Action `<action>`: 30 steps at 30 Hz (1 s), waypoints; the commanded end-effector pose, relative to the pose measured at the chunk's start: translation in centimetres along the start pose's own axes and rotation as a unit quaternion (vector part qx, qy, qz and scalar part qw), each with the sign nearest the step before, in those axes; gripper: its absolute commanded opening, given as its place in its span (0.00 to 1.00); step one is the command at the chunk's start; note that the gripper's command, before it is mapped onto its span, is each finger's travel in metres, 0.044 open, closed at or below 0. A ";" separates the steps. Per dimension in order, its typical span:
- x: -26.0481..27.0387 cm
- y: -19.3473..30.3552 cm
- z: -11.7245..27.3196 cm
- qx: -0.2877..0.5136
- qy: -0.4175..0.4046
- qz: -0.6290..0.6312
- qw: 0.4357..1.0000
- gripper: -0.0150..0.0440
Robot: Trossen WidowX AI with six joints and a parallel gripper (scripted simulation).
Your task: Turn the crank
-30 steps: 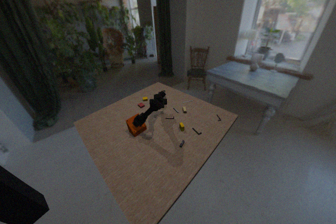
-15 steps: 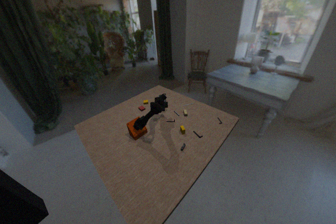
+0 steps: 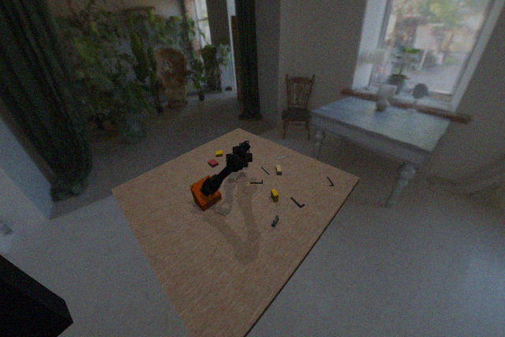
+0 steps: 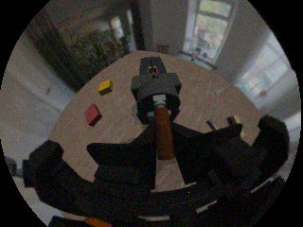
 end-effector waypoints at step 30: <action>-0.9 0.2 0.0 0.003 0.011 -0.006 1.000 0.25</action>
Point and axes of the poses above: the point midway between the two fingers, 35 mm back from their tips, its own z axis back along the fingers, its own x axis across the jaws, y = z × x, the point moved 10 cm from there along z, back along the fingers, and after that the axes turned 10 degrees about z, right-handed, at the moved point
